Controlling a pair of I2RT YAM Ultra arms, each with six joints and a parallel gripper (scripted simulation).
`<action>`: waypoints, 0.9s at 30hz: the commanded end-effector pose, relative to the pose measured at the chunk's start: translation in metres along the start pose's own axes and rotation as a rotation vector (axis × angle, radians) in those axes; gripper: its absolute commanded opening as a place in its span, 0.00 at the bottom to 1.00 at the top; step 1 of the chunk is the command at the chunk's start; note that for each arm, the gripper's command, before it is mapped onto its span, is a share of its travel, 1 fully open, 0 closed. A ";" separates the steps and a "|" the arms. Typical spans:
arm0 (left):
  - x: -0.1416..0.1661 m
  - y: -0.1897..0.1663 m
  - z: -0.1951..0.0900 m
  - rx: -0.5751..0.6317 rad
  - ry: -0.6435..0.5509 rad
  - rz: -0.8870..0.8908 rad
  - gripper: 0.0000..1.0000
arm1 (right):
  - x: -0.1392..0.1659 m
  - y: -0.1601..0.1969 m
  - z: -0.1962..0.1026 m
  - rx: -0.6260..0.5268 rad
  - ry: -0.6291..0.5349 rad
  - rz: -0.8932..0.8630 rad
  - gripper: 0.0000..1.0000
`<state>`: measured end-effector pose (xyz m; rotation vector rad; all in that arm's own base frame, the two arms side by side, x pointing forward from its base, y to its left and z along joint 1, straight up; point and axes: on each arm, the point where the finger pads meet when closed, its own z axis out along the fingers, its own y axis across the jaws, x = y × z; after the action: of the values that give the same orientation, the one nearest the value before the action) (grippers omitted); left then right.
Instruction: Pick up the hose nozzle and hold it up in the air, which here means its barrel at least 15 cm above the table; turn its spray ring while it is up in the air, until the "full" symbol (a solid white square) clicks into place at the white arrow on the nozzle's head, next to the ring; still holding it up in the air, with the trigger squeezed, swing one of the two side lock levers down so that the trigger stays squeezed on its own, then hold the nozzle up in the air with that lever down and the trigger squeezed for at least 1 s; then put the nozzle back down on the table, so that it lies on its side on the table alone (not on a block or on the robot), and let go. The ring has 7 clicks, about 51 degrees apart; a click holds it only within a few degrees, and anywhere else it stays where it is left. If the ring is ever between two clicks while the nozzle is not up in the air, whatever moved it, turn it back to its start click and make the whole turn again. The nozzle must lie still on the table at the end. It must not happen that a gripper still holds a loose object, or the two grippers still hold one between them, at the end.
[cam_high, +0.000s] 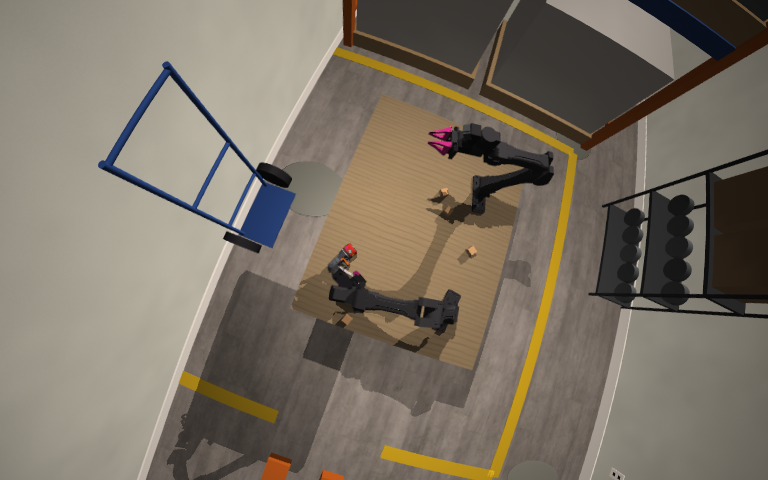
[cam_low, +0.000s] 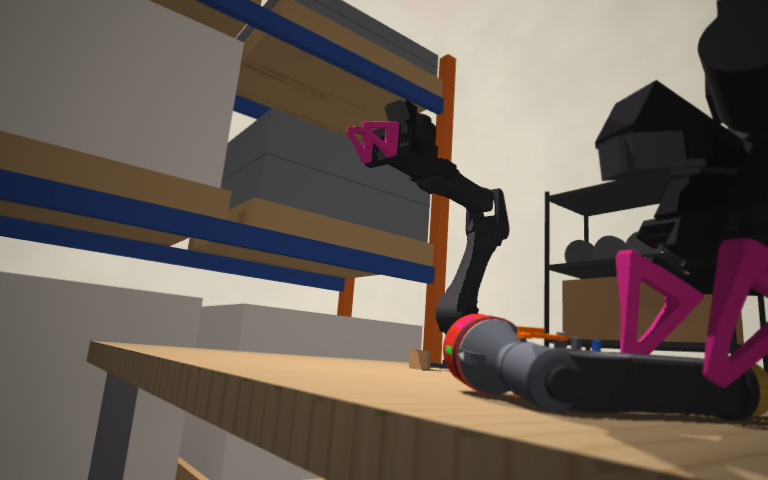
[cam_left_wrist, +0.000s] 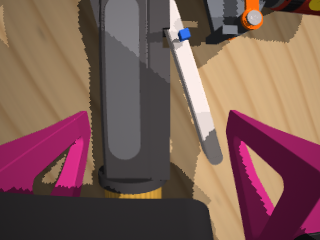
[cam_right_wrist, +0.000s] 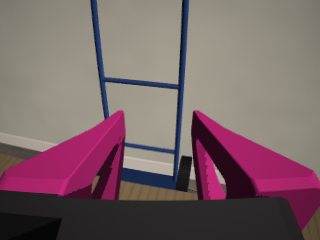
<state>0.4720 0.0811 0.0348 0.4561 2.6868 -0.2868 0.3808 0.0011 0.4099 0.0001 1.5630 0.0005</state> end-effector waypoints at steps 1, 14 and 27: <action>-0.021 0.005 0.002 -0.026 -0.051 0.024 0.77 | -0.028 0.000 0.000 0.001 -0.062 -0.005 0.37; -0.006 -0.004 0.017 0.001 -0.017 0.011 0.77 | -0.028 0.000 0.000 0.001 -0.062 -0.005 0.37; -0.020 0.004 0.003 -0.028 -0.057 0.032 0.35 | -0.028 0.000 0.000 0.001 -0.062 -0.005 0.37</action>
<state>0.4805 0.0784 0.0197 0.4539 2.6829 -0.2730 0.3808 0.0011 0.4099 0.0001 1.5630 0.0005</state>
